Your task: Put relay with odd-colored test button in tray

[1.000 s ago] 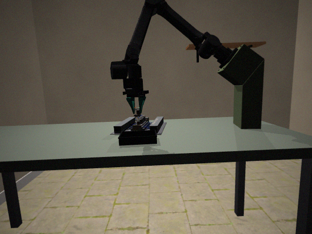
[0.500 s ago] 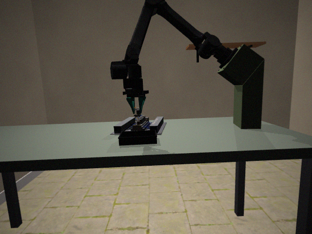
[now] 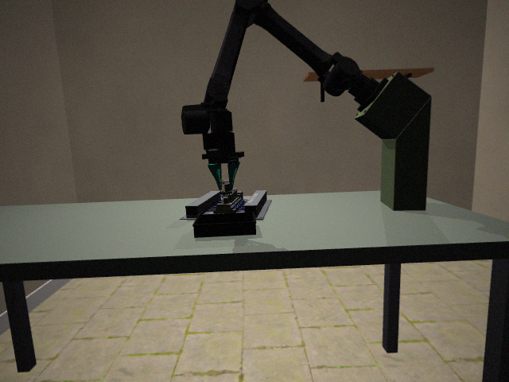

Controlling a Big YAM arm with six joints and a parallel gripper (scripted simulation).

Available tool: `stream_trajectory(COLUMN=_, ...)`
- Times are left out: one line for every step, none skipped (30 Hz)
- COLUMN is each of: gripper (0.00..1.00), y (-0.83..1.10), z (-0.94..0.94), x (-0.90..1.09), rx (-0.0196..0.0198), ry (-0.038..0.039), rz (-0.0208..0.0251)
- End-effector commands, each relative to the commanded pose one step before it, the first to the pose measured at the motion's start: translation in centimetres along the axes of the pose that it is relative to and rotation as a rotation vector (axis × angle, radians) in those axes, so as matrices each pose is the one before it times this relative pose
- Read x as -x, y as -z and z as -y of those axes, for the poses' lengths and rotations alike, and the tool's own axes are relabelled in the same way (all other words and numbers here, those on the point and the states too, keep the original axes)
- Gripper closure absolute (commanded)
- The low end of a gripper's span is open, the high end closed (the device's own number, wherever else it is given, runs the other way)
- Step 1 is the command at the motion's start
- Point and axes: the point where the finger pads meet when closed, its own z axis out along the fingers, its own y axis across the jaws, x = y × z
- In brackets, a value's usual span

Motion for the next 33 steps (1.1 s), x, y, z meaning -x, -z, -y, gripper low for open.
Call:
stream_trajectory(gripper=1.0, y=-0.083, z=2.176, x=0.348, rx=-0.03475, ry=-0.01899, rz=0.01644)
stream_trajectory(gripper=1.0, y=-0.137, z=0.073, x=-0.022, rx=-0.00128, ry=-0.00087, rz=0.00039)
stream_trajectory(gripper=1.0, y=-0.13, z=0.084, x=-0.023, rx=-0.00151, ry=-0.00102, rz=0.00056)
stream_trajectory(gripper=1.0, y=-0.143, z=0.073, x=-0.018, rx=-0.00129, ry=-0.00087, rz=0.00047)
stream_trajectory(gripper=1.0, y=-0.182, z=0.036, x=-0.014, rx=-0.00065, ry=-0.00041, rz=0.00014)
stream_trajectory(gripper=1.0, y=-0.237, z=-0.019, x=-0.008, rx=0.00032, ry=0.00027, rz=-0.00037)
stream_trajectory(gripper=1.0, y=-0.272, z=-0.052, x=-0.006, rx=0.0009, ry=0.00067, rz=-0.00066)
stream_trajectory(gripper=1.0, y=-0.27, z=-0.046, x=-0.006, rx=0.00078, ry=0.00059, rz=-0.00058)
stream_trajectory(gripper=1.0, y=0.0, z=0.0, x=0.0, rx=0.0, ry=0.0, rz=0.0)
stream_trajectory(gripper=1.0, y=0.0, z=0.0, x=0.0, rx=0.0, ry=0.0, rz=0.0)
stream_trajectory(gripper=1.0, y=-0.071, z=-0.044, x=0.112, rx=-0.00077, ry=0.0015, rz=0.00279)
stream_trajectory(gripper=1.0, y=-0.197, z=-0.09, x=0.062, rx=0.00069, ry=0.00162, rz=0.00101)
stream_trajectory(gripper=1.0, y=-0.292, z=-0.075, x=0.0, rx=0.00117, ry=0.00093, rz=-0.00061)
stream_trajectory(gripper=1.0, y=-0.303, z=-0.017, x=-0.036, rx=0.00056, ry=-0.00003, rz=-0.00103)
stream_trajectory(gripper=1.0, y=-0.296, z=-0.015, x=-0.029, rx=0.0005, ry=-0.00001, rz=-0.00089)
stream_trajectory(gripper=1.0, y=-0.292, z=-0.016, x=-0.027, rx=0.00044, ry=0.00001, rz=-0.00077)
stream_trajectory(gripper=1.0, y=-0.288, z=-0.016, x=-0.025, rx=0.00039, ry=0.00003, rz=-0.00067)
stream_trajectory(gripper=1.0, y=-0.283, z=-0.016, x=-0.022, rx=0.00035, ry=0.00004, rz=-0.00059)
stream_trajectory(gripper=1.0, y=-0.278, z=-0.015, x=-0.019, rx=0.00031, ry=0.00005, rz=-0.00053)
stream_trajectory(gripper=1.0, y=-0.275, z=-0.015, x=-0.018, rx=0.00028, ry=0.00006, rz=-0.00046)
stream_trajectory(gripper=1.0, y=-0.272, z=-0.016, x=-0.017, rx=0.00025, ry=0.00007, rz=-0.0004)
stream_trajectory(gripper=1.0, y=-0.267, z=-0.015, x=-0.014, rx=0.00024, ry=0.00008, rz=-0.00035)
stream_trajectory(gripper=1.0, y=-0.262, z=-0.014, x=-0.012, rx=0.00023, ry=0.00008, rz=-0.00031)
stream_trajectory(gripper=1.0, y=-0.216, z=0.033, x=-0.015, rx=-0.00064, ry=-0.00044, rz=0.00014)
stream_trajectory(gripper=1.0, y=-0.175, z=0.075, x=-0.017, rx=-0.00141, ry=-0.0009, rz=0.00054)
stream_trajectory(gripper=1.0, y=0.0, z=0.0, x=0.0, rx=0.0, ry=0.0, rz=0.0)
stream_trajectory(gripper=1.0, y=0.0, z=0.0, x=0.0, rx=0.0, ry=0.0, rz=0.0)
stream_trajectory(gripper=1.0, y=0.079, z=0.13, x=0.209, rx=-0.00397, ry=0.00027, rz=0.00529)
stream_trajectory(gripper=1.0, y=0.021, z=0.14, x=0.148, rx=-0.00357, ry=-0.00033, rz=0.00412)
stream_trajectory(gripper=1.0, y=-0.046, z=0.144, x=0.053, rx=-0.00305, ry=-0.00108, rz=0.00242)
stream_trajectory(gripper=1.0, y=-0.271, z=-0.029, x=-0.042, rx=0.0006, ry=0.00004, rz=-0.00092)
stream_trajectory(gripper=1.0, y=-0.351, z=-0.101, x=-0.071, rx=0.00206, ry=0.00057, rz=-0.00217)
stream_trajectory(gripper=1.0, y=-0.324, z=-0.088, x=-0.06, rx=0.00178, ry=0.00049, rz=-0.00183)
